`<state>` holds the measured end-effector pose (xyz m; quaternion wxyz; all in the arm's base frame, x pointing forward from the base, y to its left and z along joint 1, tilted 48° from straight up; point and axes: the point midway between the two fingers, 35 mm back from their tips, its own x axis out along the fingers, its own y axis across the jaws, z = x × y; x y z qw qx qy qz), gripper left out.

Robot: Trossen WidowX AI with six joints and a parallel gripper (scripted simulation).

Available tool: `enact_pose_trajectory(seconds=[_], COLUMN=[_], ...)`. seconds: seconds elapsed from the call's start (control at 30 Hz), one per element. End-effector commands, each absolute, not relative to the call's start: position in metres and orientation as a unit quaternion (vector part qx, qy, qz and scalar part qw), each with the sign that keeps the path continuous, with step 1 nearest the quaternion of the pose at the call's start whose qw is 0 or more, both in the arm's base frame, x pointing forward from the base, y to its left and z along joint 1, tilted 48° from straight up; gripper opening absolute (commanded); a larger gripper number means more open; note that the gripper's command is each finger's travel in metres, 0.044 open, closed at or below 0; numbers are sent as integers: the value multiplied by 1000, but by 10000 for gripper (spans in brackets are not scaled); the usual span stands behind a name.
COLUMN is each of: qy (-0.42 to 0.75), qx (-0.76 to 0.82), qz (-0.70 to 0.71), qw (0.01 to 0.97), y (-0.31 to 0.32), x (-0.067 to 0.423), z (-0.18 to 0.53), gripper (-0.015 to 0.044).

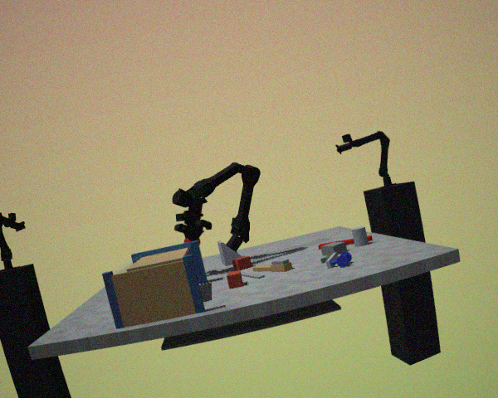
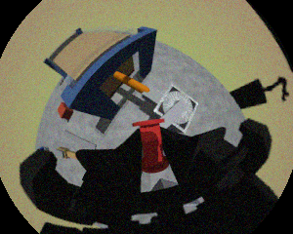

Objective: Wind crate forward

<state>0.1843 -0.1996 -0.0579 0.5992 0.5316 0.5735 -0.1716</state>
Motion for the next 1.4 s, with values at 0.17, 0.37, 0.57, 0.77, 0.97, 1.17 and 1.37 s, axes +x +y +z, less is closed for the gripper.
enact_pose_trajectory(seconds=[0.17, 0.37, 0.57, 0.77, 0.97, 1.17, 1.37], qy=[582, 582, 582, 582, 582, 582, 583], qx=[532, 532, 532, 532, 532, 532, 532], qz=[-175, -175, -175, -175, -176, -176, -176], qw=[590, 589, 589, 589, 589, 589, 589], y=[-193, -192, -192, -192, -192, -193, -194], x=[166, 158, 151, 143, 136, 129, 121], z=[-57, -56, -56, -56, -57, -58, -59], gripper=[0, 0, 0, 0, 0, 0, 0])
